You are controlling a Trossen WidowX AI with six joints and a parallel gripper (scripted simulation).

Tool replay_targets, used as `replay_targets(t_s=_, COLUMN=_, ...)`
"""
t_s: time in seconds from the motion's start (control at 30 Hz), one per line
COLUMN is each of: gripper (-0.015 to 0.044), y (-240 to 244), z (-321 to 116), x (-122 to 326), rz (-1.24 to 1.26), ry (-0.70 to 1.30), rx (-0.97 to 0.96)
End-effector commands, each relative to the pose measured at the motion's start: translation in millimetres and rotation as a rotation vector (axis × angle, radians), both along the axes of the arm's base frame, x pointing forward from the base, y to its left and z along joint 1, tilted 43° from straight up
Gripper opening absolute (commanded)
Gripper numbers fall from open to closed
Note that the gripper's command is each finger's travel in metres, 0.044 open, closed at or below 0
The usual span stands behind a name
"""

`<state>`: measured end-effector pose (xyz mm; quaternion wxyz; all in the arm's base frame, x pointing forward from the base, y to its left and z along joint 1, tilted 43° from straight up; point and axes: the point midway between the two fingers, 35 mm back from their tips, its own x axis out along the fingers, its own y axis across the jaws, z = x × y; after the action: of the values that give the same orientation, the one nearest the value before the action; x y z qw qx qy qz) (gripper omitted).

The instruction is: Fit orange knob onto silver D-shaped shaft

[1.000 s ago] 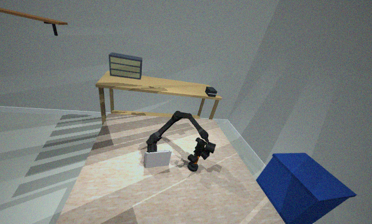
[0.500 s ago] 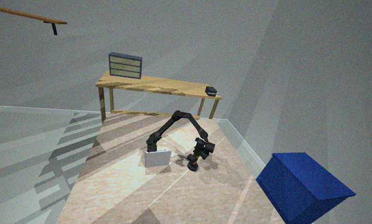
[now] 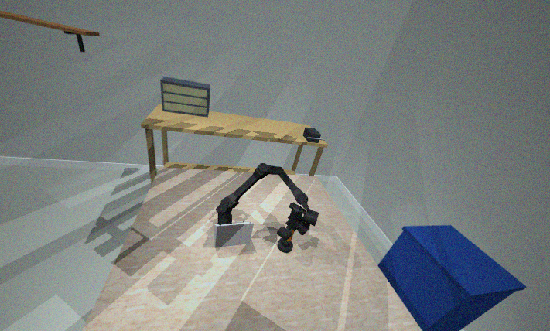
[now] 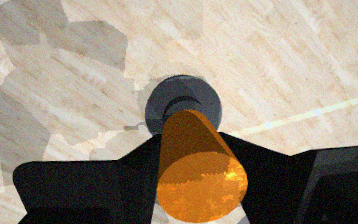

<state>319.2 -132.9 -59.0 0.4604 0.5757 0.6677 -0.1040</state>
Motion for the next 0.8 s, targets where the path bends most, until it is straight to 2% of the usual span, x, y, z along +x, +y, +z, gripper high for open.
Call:
replay_targets(t_s=0.0, gripper=0.0000, y=-0.7, z=-2.4, x=0.4, rz=-0.001, ry=-0.005, rx=-0.001)
replay_targets(t_s=0.77, gripper=0.0000, y=0.1, z=1.1, x=-1.9, rz=0.006, ry=-0.011, rx=-0.001)
